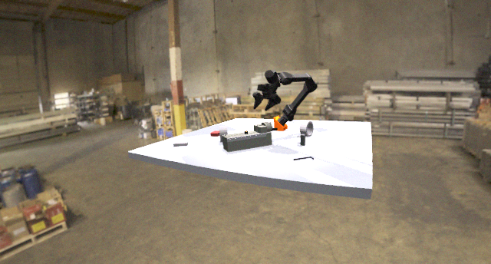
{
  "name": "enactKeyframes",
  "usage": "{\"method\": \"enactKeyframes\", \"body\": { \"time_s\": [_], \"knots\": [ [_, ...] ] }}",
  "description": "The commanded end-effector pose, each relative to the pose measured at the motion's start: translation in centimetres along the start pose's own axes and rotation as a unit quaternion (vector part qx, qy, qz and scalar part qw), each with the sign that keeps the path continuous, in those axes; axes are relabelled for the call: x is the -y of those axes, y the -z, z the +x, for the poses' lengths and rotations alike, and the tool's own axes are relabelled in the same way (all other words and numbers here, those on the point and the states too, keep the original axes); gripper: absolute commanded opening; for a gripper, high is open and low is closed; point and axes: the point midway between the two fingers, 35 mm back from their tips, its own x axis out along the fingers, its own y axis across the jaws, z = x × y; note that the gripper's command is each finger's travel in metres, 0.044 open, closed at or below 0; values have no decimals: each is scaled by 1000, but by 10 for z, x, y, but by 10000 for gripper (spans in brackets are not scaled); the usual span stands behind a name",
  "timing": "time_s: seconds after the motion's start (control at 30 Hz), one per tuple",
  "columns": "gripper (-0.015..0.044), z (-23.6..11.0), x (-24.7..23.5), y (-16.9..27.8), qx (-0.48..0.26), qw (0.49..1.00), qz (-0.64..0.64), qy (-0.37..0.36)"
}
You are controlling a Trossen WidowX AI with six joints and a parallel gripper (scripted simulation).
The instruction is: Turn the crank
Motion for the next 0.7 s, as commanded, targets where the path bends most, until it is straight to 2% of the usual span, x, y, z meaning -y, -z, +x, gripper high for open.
{"method": "enactKeyframes", "body": {
  "time_s": [0.0,0.4,0.67],
  "knots": [
    [440,12,8,-15,0,998,-45,-33],
    [440,46,46,-49,19,977,-172,-126],
    [440,71,45,-29,19,976,-174,-127]
  ]
}}
